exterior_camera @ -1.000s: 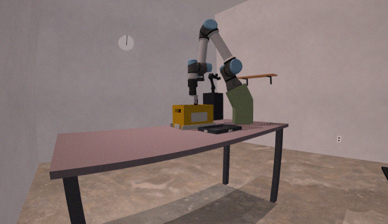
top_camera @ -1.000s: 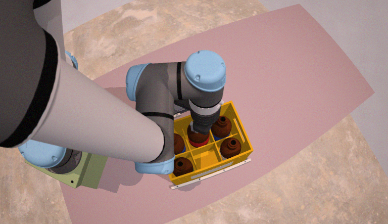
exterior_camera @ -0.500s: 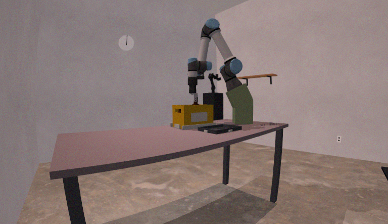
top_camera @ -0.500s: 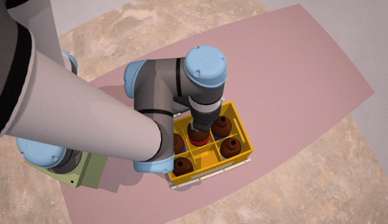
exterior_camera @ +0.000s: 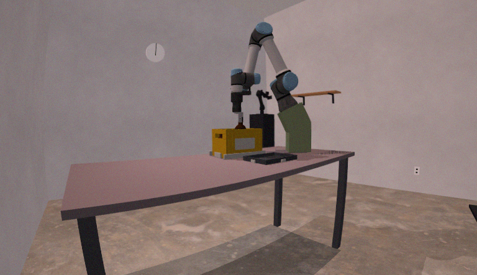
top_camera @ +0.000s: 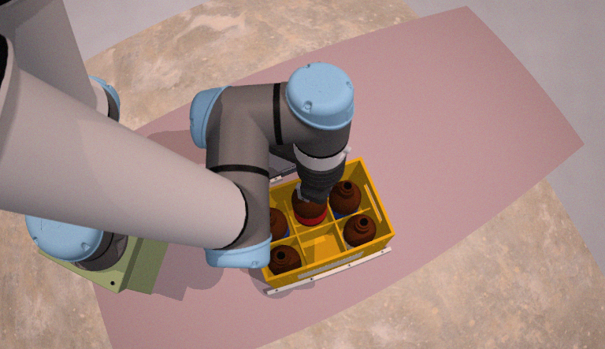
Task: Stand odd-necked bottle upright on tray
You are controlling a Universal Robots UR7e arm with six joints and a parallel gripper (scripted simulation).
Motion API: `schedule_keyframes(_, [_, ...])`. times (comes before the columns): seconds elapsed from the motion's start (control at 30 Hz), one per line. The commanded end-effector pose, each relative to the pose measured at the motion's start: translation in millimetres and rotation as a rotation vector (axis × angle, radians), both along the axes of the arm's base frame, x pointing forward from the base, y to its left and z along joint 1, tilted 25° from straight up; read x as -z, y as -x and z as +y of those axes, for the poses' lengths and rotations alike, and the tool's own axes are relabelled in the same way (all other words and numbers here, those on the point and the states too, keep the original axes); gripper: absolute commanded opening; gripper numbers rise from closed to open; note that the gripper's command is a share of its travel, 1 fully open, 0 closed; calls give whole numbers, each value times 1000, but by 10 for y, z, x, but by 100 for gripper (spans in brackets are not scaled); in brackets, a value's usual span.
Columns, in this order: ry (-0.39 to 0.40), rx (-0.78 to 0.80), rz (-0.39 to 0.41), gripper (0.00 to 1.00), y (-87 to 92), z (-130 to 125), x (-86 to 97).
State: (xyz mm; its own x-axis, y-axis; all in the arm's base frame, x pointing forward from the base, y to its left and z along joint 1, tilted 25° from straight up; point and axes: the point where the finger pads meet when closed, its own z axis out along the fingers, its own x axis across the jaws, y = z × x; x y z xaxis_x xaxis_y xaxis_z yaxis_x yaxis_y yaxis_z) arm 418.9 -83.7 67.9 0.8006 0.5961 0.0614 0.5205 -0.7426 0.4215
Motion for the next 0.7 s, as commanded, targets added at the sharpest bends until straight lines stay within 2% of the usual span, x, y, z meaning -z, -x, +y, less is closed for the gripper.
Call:
schedule_keyframes(0.0, [1,-2,-1,0,-1,20,-55])
schedule_keyframes(0.67, [0,-2,0,0,12,28,-70])
